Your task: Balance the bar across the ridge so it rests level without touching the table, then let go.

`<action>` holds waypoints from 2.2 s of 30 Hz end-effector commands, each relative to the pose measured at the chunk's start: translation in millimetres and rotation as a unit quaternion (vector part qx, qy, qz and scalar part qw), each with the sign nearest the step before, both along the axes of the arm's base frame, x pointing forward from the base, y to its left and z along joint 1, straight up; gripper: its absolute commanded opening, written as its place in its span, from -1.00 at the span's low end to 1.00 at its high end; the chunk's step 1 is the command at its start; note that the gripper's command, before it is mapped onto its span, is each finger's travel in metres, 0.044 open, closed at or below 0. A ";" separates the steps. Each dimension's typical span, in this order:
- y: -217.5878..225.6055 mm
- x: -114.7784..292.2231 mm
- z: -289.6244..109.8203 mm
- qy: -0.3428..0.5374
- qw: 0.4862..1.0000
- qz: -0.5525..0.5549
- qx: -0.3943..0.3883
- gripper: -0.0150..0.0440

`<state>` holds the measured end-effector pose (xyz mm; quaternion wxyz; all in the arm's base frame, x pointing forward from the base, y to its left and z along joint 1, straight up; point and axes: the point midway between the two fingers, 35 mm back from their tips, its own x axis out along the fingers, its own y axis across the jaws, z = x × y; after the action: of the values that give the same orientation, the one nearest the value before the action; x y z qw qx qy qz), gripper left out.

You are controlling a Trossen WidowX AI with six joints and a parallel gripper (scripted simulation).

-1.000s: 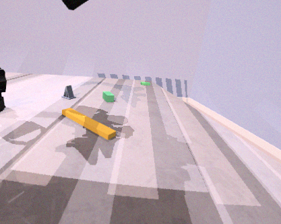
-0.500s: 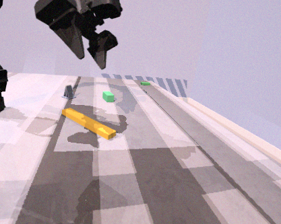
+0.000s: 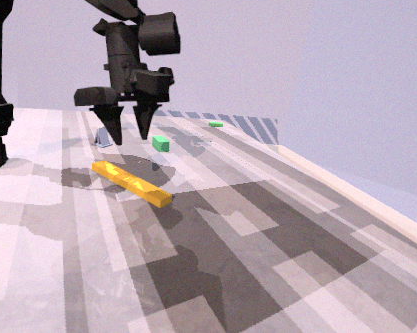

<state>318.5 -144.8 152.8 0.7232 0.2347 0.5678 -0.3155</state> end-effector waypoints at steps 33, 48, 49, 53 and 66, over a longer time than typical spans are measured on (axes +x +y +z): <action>52.0 -16.1 -88.9 0.060 0.992 -0.051 0.096 0.58; 51.9 -16.0 -104.4 0.060 0.992 -0.051 0.096 0.58; 51.9 -16.0 -104.4 0.060 0.992 -0.051 0.096 0.58; 51.9 -16.0 -104.4 0.060 0.992 -0.051 0.096 0.58; 51.2 -16.6 -103.9 0.061 0.993 -0.049 0.094 0.00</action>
<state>301.9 -93.6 48.9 0.6457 0.3090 0.6258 -0.3099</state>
